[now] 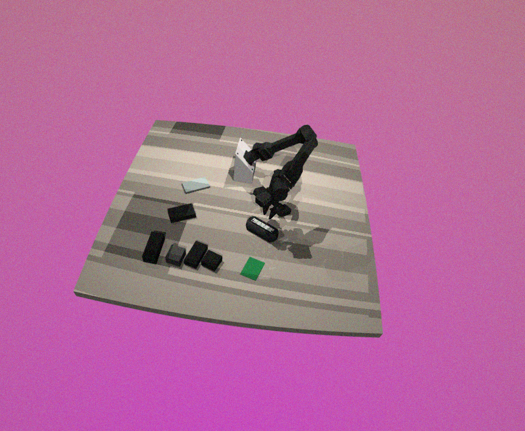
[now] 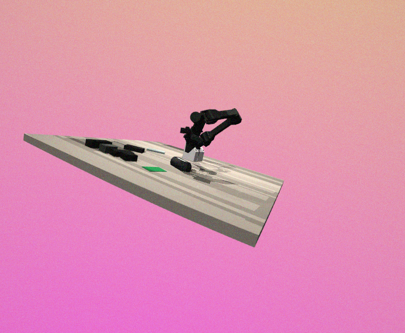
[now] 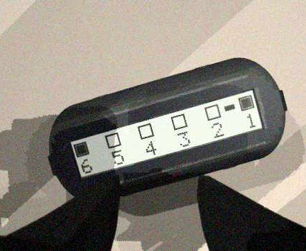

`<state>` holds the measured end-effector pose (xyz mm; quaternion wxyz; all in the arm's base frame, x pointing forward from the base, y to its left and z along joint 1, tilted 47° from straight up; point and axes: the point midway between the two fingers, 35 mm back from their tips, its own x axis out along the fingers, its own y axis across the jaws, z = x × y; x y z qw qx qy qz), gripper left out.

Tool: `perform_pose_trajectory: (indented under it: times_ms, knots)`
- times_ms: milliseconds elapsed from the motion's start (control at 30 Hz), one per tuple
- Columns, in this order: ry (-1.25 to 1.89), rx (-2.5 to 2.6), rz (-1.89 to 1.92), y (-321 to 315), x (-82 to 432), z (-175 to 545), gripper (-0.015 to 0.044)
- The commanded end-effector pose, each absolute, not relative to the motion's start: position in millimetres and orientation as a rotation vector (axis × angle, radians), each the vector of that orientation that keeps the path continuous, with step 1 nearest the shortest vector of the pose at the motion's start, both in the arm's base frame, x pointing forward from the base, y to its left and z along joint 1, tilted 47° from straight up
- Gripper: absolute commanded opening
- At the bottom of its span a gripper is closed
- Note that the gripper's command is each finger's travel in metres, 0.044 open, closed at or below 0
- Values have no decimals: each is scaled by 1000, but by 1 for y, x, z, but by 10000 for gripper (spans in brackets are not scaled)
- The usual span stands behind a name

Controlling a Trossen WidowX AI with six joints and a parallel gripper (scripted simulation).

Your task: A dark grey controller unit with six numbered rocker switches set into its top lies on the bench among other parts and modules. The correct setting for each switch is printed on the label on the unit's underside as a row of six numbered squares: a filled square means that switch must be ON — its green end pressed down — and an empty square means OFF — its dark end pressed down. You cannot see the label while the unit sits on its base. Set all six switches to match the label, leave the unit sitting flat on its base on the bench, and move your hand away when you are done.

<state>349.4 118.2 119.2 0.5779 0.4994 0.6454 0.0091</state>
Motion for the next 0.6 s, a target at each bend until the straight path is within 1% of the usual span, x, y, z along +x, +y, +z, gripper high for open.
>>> perform_pose_trajectory:
  times_ms: [0, 233, 400, 567]
  knots:
    - [1611, 1392, -193, 127, 360, 126, 263]
    - [1741, 1751, -679, 141, 377, 133, 440]
    - [1773, 1955, -1081, 151, 387, 137, 440]
    - [1772, 1980, -1140, 152, 388, 137, 440]
